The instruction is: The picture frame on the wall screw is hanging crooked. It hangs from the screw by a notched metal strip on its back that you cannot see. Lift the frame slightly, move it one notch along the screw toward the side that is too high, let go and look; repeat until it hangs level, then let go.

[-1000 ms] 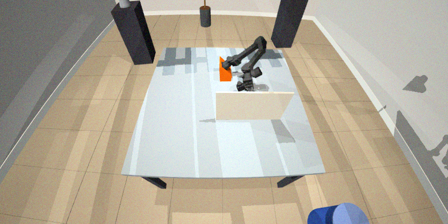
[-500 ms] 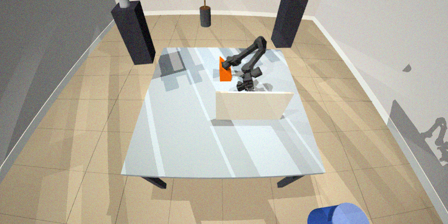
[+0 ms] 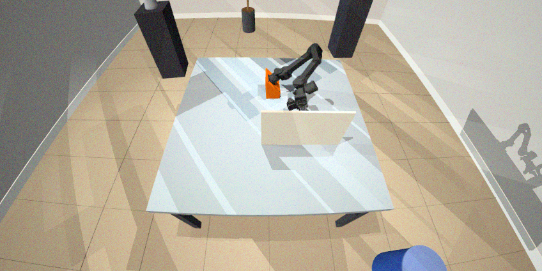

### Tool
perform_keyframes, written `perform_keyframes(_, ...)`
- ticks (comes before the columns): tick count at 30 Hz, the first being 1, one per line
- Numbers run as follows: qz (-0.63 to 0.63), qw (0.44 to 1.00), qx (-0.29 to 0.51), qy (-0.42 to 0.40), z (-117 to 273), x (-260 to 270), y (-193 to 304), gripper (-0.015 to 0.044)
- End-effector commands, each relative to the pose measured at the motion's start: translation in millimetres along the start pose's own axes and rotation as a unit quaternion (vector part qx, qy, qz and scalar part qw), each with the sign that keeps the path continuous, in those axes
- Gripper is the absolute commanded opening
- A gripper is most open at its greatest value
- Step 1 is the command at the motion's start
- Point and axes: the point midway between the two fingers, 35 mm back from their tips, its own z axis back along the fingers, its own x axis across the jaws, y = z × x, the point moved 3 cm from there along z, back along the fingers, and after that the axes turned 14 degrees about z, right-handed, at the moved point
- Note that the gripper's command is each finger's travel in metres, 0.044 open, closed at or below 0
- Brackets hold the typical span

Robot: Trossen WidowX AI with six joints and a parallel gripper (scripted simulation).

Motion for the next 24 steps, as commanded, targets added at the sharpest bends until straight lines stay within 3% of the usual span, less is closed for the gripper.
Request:
perform_keyframes(1, 0.0, 1.0, 0.002, -0.012, -0.3, 5.4, 3.0, 0.0)
perform_keyframes(24, 0.0, 1.0, 0.002, -0.012, -0.3, 3.7, 4.2, 0.0)
